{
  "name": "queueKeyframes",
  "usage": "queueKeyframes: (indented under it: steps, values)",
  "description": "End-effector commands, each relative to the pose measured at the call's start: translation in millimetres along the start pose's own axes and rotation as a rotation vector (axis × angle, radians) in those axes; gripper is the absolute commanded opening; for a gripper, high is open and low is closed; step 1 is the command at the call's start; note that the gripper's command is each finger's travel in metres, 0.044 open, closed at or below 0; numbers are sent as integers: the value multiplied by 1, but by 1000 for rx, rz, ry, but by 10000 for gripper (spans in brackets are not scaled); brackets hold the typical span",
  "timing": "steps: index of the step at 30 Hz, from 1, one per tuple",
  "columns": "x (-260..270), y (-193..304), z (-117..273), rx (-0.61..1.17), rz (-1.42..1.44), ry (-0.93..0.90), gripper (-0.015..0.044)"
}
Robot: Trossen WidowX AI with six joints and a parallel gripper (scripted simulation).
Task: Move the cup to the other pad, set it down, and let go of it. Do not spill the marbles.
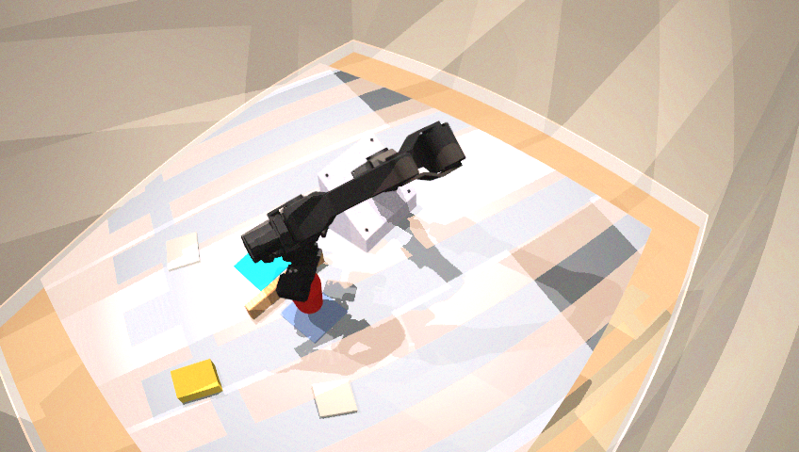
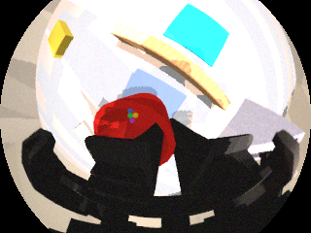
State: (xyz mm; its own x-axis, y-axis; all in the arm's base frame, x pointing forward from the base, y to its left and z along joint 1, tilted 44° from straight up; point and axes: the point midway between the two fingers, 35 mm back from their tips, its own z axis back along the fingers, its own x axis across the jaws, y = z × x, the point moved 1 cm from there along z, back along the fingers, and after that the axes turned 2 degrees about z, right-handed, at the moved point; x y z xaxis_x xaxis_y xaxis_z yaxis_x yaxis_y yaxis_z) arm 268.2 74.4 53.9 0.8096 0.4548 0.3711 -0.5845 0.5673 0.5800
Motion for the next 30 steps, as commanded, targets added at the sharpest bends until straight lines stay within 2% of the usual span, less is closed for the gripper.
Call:
queueKeyframes:
  steps: [1,30]
  values:
    - [1,-1,17,-5,7,-1,0]
    - [-3,-1,24,1,0,-3,0]
